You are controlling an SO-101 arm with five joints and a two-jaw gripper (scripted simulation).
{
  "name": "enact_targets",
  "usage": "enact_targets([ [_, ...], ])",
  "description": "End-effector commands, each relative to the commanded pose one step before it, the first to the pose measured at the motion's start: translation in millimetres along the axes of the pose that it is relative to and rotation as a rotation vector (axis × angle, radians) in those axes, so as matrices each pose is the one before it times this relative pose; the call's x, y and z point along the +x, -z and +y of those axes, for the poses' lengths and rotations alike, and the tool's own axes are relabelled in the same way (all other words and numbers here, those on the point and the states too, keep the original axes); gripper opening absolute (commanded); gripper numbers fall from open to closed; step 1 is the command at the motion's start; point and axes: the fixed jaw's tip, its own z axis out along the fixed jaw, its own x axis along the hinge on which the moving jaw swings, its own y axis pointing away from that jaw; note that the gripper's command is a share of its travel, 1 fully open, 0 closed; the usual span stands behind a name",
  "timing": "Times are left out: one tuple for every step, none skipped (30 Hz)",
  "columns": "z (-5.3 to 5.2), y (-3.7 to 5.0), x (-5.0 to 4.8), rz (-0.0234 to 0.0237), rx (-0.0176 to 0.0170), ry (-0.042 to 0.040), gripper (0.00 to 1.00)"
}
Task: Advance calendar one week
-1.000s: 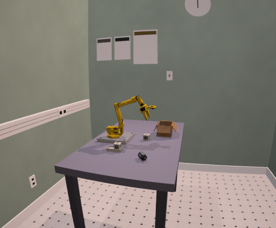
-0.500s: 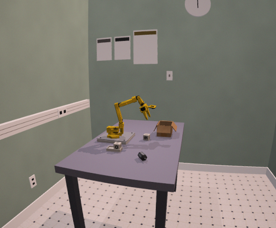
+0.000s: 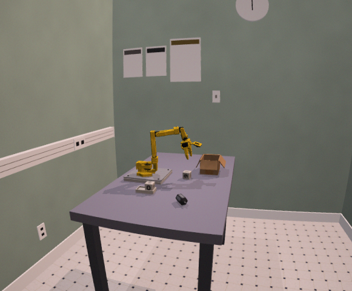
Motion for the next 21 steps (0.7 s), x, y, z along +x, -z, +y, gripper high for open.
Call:
enact_targets([
  [0.50, -12.445, 3.356, 0.05139, 0.02007, -0.00385, 0.35],
  [-1.09, -6.041, 2.347, 0.02822, 0.01314, 0.00000, 0.35],
  [-1.07, -5.932, 2.300, 0.02778, 0.01290, 0.00003, 0.35],
  [-1.03, -5.721, 2.221, 0.02674, 0.01246, 0.00000, 0.35],
  [-0.97, -5.414, 2.095, 0.02533, 0.01176, 0.00000, 0.35],
  [-0.90, -5.016, 1.934, 0.02345, 0.01091, 0.00000, 0.35],
  [-0.81, -4.543, 1.747, 0.02119, 0.00987, 0.00000, 0.35],
  [-0.71, -4.002, 1.536, 0.01871, 0.00870, 0.00001, 0.35],
  [-0.61, -3.416, 1.304, 0.01592, 0.00741, -0.00002, 0.35],
  [-0.49, -2.801, 1.062, 0.01306, 0.00606, 0.00002, 0.35],
  [-0.38, -2.180, 0.821, 0.01017, 0.00473, -0.00001, 0.35],
  [-0.28, -1.586, 0.598, 0.00738, 0.00344, 0.00002, 0.35],
  [-0.18, -1.035, 0.389, 0.00483, 0.00224, -0.00001, 0.35],
  [-0.10, -0.576, 0.214, 0.00267, 0.00126, -0.00001, 0.35],
  [-0.04, -0.228, 0.082, 0.00107, 0.00047, 0.00000, 0.35],
  [0.00, -0.030, 0.017, 0.00016, 0.00009, 0.00000, 0.35],
  [0.00, 0.000, 0.000, 0.00000, 0.00000, 0.00000, 0.35],
  [0.00, 0.000, 0.000, 0.00000, 0.00000, 0.00000, 0.35],
  [3.11, -4.035, 1.227, 0.01226, 0.00548, 0.01270, 0.35],
  [0.00, 0.000, 0.000, 0.00000, 0.00000, 0.00000, 0.35],
  [0.00, 0.000, 0.000, 0.00000, 0.00000, 0.00000, 0.35],
])
